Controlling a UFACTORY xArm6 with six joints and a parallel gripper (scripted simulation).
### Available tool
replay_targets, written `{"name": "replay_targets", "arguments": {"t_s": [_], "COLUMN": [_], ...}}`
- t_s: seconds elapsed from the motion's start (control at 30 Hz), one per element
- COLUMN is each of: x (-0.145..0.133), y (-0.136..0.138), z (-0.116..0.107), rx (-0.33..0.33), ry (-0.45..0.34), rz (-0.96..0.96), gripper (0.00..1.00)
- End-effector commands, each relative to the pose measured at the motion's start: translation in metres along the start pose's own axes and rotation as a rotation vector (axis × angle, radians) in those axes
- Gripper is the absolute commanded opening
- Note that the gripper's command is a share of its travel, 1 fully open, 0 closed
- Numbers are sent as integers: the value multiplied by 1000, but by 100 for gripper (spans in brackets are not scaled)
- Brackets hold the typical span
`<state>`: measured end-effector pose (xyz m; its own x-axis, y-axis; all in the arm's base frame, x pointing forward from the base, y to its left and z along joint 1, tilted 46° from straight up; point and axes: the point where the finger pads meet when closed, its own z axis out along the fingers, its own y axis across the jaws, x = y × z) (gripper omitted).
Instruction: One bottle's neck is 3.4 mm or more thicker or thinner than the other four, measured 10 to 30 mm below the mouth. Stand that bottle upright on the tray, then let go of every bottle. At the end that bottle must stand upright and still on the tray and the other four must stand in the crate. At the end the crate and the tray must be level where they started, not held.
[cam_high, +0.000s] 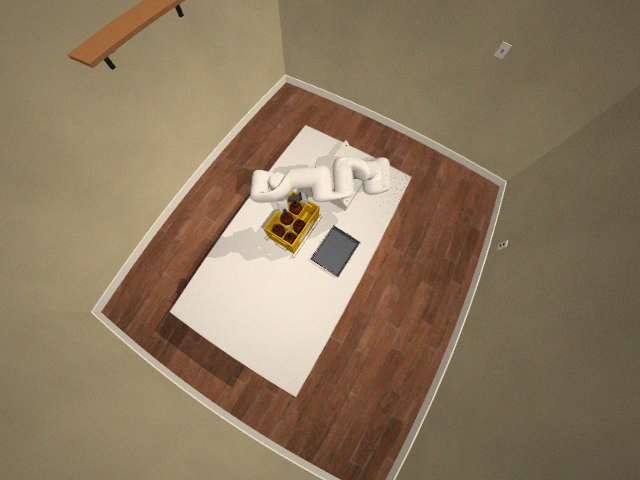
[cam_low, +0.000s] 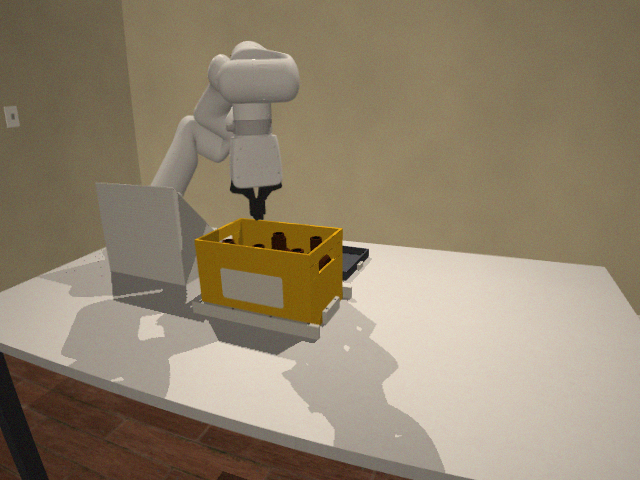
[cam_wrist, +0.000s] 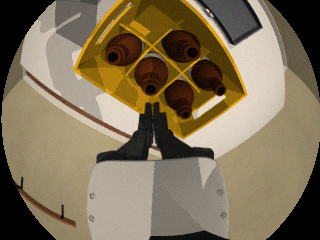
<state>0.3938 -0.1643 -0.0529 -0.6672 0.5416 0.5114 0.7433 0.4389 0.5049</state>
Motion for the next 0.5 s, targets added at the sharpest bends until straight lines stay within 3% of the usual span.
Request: {"name": "replay_targets", "arguments": {"t_s": [0.0,0.47], "x": [-1,-2], "y": [0,-4], "z": [-2,-2], "rx": [-1,-1], "ry": [-3,-3], "rz": [-1,-1], "gripper": [0,0]}}
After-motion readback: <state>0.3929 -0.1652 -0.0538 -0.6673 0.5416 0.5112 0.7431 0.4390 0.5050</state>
